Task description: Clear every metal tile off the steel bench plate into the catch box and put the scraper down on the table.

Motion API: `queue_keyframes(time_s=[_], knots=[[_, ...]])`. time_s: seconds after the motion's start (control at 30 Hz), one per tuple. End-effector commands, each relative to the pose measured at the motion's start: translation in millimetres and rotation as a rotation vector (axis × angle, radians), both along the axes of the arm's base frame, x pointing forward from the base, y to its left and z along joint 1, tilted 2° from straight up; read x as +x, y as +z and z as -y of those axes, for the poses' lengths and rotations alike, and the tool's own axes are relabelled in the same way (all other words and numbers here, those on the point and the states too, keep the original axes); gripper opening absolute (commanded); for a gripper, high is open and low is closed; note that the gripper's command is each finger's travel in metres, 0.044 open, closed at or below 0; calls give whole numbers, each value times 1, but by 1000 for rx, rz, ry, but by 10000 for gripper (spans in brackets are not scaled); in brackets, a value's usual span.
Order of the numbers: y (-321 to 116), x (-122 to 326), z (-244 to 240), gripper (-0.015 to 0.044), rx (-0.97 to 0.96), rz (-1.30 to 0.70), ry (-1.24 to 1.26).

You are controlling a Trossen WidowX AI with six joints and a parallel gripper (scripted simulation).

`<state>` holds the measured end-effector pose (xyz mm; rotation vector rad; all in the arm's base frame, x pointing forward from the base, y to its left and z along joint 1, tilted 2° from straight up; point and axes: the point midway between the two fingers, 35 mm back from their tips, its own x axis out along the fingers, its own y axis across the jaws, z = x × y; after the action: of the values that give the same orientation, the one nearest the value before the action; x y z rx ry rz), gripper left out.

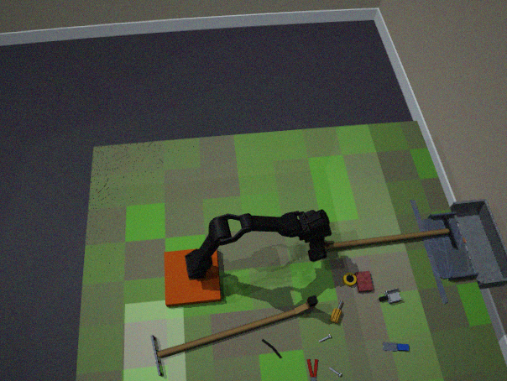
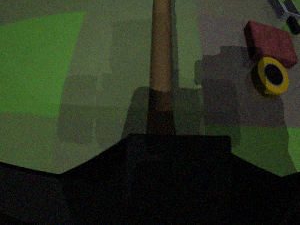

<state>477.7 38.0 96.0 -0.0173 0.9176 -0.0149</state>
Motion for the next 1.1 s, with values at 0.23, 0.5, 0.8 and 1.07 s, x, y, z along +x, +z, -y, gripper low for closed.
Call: queue_keyframes(time_s=[0.23, 0.5, 0.8, 1.07], knots=[[10, -10, -2, 0, 2, 24, -1], [11, -18, -3, 0, 2, 24, 0], [12, -28, -3, 0, 2, 24, 0], [12, -37, -4, 0, 2, 24, 0]])
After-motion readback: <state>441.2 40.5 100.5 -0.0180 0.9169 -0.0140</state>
